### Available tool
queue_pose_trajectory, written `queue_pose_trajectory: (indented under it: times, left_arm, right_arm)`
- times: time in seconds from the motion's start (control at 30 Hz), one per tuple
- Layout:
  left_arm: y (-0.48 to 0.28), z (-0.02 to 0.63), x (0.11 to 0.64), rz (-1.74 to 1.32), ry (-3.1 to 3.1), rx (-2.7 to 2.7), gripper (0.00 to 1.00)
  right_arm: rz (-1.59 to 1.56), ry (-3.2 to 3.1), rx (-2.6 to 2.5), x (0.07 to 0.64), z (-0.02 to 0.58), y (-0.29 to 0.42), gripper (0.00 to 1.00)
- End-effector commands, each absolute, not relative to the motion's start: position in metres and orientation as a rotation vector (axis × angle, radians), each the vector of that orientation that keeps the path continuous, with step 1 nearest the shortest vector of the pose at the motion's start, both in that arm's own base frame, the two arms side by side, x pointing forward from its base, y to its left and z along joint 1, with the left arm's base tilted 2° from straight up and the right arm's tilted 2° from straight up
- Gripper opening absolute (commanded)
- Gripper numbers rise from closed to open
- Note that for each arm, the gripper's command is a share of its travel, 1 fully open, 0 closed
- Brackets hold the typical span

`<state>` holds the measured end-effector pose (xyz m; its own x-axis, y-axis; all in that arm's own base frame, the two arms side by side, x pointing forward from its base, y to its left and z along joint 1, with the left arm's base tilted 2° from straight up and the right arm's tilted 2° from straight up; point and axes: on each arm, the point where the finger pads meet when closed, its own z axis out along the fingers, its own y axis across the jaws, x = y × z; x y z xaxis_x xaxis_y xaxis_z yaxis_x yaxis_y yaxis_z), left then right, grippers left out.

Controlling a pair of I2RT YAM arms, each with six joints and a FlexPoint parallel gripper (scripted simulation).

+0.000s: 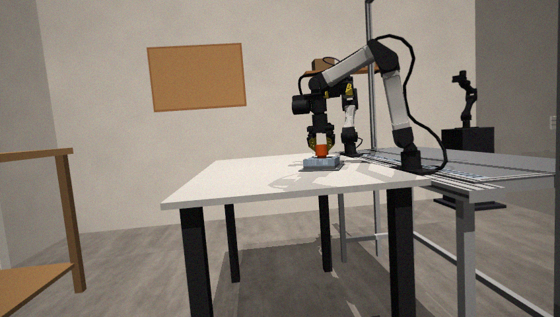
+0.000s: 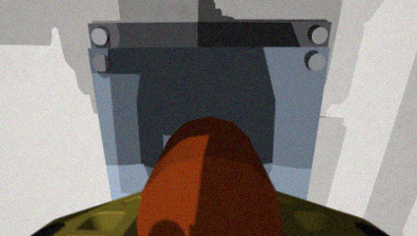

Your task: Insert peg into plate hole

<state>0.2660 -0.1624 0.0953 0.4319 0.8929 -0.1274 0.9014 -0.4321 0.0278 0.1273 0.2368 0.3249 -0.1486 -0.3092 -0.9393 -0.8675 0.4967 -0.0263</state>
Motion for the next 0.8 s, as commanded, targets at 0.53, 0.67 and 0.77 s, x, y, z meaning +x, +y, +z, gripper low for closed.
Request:
queue_pose_trajectory:
  times: [0.53,0.67,0.77]
  left_arm:
    - [-0.159,0.137,0.271,-0.089,1.576,2.516,0.7]
    - [-0.159,0.145,0.274,-0.089,1.574,2.512,0.7]
    - [-0.156,0.148,0.274,-0.107,1.598,2.544,0.7]
  right_arm:
    - [0.688,1.681,-0.992,0.126,0.335,0.235,1.0]
    - [0.688,1.681,-0.992,0.126,0.335,0.235,1.0]
    - [0.688,1.681,-0.992,0.126,0.335,0.235,1.0]
